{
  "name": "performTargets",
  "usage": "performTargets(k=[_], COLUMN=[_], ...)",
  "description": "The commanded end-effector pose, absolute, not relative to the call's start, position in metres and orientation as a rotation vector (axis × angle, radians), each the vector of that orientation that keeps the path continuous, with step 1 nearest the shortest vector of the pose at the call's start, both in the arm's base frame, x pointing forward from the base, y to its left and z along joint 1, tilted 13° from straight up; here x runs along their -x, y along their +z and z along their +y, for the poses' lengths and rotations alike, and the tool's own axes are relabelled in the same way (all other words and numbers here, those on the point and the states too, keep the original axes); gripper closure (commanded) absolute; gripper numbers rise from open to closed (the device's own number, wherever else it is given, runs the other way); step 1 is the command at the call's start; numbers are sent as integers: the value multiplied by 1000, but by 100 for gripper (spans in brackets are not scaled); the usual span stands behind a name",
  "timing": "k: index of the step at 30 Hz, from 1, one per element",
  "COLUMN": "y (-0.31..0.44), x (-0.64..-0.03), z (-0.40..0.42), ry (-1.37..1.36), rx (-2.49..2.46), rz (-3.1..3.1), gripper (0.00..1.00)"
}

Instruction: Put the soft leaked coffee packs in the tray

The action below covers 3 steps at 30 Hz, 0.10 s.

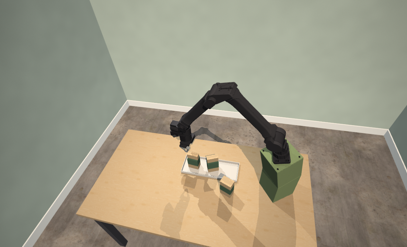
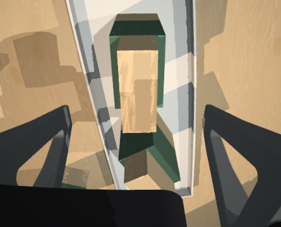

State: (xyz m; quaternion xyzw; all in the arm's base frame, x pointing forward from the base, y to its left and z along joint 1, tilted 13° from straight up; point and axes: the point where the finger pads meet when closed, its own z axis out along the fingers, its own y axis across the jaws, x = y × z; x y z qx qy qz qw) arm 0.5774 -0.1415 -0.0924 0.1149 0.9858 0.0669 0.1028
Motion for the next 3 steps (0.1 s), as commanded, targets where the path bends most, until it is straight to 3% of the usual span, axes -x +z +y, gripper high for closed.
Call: performTargets(k=[1,3], y=[-111,-111], x=[-570,-570], z=[-131,-131], ry=[215,215], rx=[-319,-319], rz=[2947,2947], gripper=[21,21])
